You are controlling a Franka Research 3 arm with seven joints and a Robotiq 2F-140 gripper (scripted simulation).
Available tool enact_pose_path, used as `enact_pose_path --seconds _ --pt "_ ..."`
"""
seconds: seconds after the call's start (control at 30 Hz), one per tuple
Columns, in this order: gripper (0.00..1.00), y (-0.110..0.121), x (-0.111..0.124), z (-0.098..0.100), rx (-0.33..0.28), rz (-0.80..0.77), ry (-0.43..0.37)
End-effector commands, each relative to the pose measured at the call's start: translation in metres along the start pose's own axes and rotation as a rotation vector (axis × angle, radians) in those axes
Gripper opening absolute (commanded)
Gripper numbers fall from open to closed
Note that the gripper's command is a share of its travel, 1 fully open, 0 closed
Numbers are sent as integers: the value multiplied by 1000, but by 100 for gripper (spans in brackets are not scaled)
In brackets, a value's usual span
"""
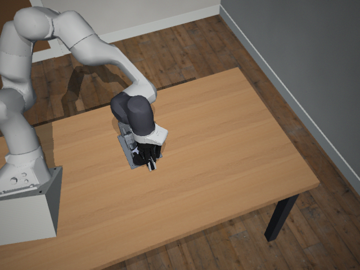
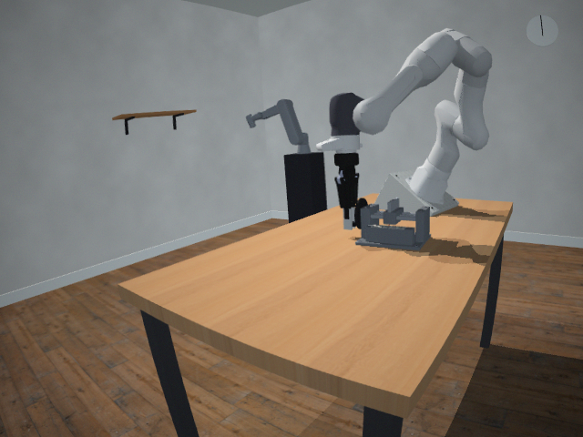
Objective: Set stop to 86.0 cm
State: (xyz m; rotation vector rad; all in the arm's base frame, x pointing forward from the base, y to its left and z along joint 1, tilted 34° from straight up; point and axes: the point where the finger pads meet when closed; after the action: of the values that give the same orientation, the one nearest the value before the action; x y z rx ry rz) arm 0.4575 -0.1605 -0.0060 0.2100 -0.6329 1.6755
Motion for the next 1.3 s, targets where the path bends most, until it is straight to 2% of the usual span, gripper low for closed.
enact_pose_path --seconds 0.0,1.27 --pt "4 6 2 -5 3 9 -5" --pt "4 30 7 -5 3 9 -5"
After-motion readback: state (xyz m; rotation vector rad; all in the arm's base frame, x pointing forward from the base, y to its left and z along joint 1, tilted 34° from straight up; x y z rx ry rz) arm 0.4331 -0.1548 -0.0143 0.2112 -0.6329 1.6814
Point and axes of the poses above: the point where the finger pads meet when closed, its own z axis back along the fingers, its own y axis across the jaws, x = y × z, and after that the axes turned 14 degrees about z, right-handed
